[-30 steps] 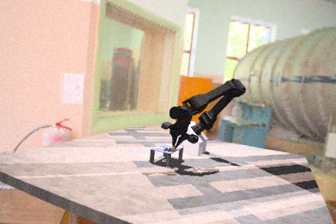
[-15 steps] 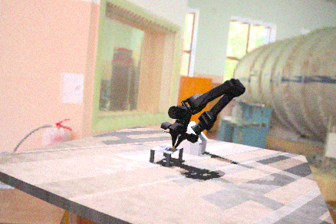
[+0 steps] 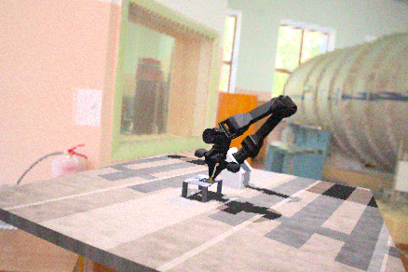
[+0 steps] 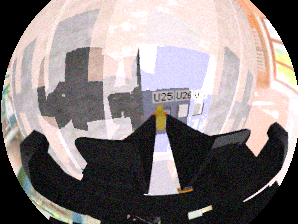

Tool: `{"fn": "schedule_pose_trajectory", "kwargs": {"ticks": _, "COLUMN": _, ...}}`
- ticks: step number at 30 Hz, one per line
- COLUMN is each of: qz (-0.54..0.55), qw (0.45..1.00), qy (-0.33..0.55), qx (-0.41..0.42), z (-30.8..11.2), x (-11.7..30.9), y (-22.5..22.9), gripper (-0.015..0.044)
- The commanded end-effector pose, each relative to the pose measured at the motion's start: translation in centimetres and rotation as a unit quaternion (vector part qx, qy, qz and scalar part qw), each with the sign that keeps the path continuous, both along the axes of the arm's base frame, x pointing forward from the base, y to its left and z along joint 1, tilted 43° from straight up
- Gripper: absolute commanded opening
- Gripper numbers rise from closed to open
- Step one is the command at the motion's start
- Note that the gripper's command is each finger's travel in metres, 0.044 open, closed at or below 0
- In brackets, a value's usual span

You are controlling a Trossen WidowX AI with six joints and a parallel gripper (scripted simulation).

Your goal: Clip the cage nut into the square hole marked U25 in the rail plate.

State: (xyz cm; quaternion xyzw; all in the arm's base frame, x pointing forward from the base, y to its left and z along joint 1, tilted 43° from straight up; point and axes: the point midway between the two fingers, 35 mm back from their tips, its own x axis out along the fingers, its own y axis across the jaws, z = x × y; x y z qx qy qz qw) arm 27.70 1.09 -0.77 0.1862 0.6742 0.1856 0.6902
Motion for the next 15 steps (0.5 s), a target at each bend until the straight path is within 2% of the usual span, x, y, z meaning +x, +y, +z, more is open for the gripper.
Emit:
{"fn": "schedule_pose_trajectory", "kwargs": {"ticks": 1, "qz": 0.001, "qw": 1.0, "qy": -0.004, "qx": 0.003, "z": 0.12, "x": 0.21, "y": -0.09, "gripper": 0.0029}}
{"fn": "schedule_pose_trajectory", "kwargs": {"ticks": 15, "qz": 0.001, "qw": 1.0, "qy": -0.004, "qx": 0.01, "z": 0.07, "x": 0.21, "y": -0.14, "gripper": 0.0029}}
